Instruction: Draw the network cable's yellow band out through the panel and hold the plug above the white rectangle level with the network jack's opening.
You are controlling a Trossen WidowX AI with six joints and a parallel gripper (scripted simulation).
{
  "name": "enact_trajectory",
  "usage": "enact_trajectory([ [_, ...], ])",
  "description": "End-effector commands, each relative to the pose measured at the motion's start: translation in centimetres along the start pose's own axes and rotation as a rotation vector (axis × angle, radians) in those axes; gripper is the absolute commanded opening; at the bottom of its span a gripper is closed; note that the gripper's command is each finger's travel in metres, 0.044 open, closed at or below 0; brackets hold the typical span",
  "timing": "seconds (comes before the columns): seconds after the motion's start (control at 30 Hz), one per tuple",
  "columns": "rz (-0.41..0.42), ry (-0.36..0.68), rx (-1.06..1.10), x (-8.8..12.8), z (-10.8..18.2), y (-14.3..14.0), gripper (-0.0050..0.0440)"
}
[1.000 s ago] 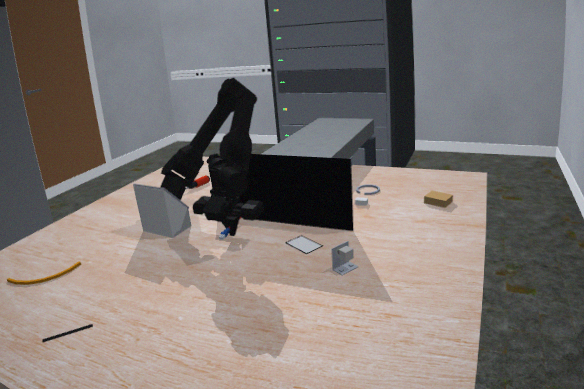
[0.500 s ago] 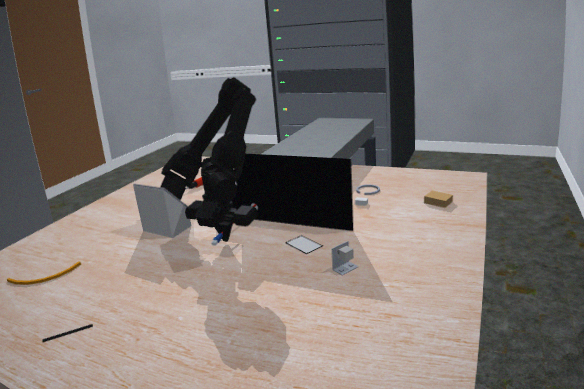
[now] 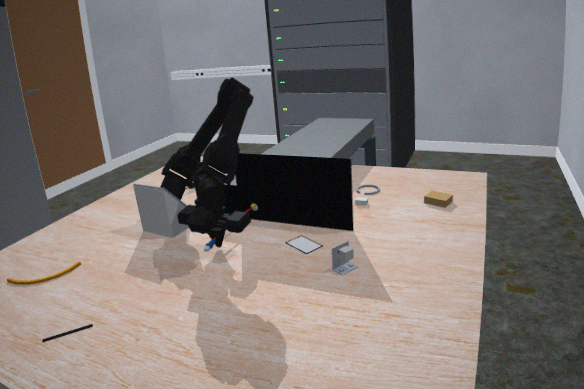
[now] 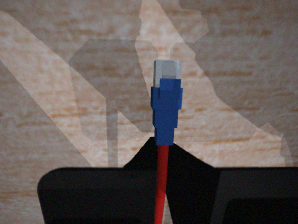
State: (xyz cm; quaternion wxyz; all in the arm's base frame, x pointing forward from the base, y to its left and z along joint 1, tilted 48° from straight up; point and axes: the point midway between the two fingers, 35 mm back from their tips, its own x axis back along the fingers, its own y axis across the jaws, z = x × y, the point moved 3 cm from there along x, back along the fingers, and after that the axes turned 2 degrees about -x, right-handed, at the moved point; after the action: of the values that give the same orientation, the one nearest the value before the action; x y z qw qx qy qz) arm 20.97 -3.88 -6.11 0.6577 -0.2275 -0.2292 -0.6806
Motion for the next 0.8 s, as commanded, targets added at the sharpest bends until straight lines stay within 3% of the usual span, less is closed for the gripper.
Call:
enact_trajectory([
  [0.0, -0.03, -0.1, 0.037, 1.5, -3.7, 1.3, -0.005],
  [0.77, -0.03, -0.103, 0.038, 2.1, -9.0, 1.5, -0.005],
])
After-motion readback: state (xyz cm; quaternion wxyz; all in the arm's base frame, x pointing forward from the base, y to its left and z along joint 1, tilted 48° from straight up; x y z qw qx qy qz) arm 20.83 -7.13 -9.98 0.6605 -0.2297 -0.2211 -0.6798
